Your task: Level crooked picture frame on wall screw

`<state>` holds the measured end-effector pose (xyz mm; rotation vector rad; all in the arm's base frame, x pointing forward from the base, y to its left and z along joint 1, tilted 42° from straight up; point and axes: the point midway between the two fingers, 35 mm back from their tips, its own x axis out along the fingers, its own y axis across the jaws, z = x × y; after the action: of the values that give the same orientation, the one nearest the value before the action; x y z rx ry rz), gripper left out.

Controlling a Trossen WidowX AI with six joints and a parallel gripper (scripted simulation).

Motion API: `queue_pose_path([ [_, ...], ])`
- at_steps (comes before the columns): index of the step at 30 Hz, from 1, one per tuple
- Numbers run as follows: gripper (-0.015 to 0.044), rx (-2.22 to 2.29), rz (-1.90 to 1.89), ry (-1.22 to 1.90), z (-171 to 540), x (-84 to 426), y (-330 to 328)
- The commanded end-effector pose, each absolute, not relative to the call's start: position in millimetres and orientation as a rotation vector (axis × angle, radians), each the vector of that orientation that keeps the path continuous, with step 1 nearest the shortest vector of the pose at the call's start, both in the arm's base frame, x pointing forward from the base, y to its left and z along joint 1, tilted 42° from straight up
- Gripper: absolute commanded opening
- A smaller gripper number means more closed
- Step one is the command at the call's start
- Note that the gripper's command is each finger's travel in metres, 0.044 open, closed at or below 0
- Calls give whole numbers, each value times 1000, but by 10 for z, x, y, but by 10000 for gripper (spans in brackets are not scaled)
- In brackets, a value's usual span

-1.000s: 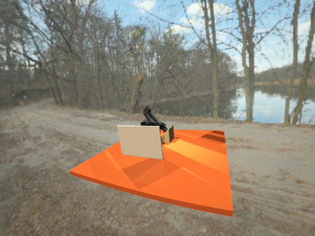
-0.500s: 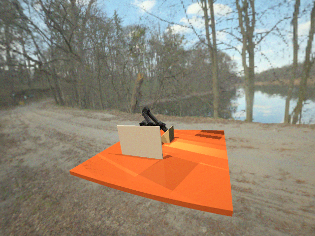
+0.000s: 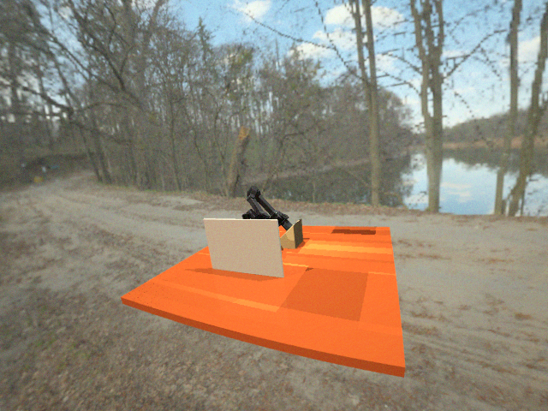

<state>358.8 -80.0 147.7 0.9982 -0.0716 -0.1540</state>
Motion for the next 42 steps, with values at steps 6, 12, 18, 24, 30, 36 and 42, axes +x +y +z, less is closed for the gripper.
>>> queue_pose_path([
  [6,260,994,-155,-75,1483,3591,-804],
  [12,260,994,-155,-75,1483,3591,-804],
  [18,260,994,-155,-75,1487,3593,-806],
  [24,129,994,-155,-75,1487,3593,-806],
  [30,69,994,-155,-75,1487,3593,-806],
  [36,0,994,-155,-75,1487,3593,-806],
  [42,0,994,-155,-75,1487,3593,-804],
])
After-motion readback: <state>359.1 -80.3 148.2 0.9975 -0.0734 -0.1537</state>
